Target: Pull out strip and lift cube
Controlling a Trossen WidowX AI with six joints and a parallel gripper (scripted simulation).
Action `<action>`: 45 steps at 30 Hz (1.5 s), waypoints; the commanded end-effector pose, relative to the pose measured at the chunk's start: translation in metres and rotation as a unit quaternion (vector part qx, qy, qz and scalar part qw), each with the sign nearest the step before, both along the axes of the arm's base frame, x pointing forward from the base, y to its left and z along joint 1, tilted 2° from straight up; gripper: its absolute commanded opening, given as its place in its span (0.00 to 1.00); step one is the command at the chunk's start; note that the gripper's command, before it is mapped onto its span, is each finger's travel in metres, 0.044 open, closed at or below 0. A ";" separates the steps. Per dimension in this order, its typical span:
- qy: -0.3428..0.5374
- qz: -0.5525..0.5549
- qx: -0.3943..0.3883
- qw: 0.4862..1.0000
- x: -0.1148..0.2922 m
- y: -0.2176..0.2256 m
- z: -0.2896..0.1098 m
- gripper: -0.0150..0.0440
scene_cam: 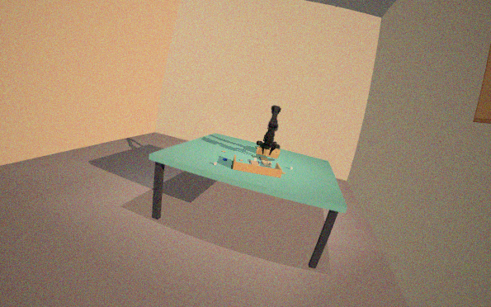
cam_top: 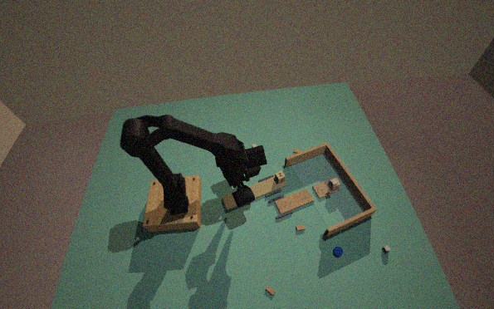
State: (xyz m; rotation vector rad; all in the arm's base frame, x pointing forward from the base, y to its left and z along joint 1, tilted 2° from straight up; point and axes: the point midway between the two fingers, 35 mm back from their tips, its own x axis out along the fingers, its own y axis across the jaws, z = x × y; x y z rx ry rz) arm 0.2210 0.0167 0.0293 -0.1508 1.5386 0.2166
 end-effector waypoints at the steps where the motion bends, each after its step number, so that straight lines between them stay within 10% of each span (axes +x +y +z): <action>1: -0.005 -0.001 -0.001 1.000 0.015 0.004 0.003 0.88; 4: -0.005 -0.001 -0.001 1.000 0.024 0.007 0.004 1.00; 45: -0.010 -0.001 0.000 1.000 0.153 0.034 0.028 1.00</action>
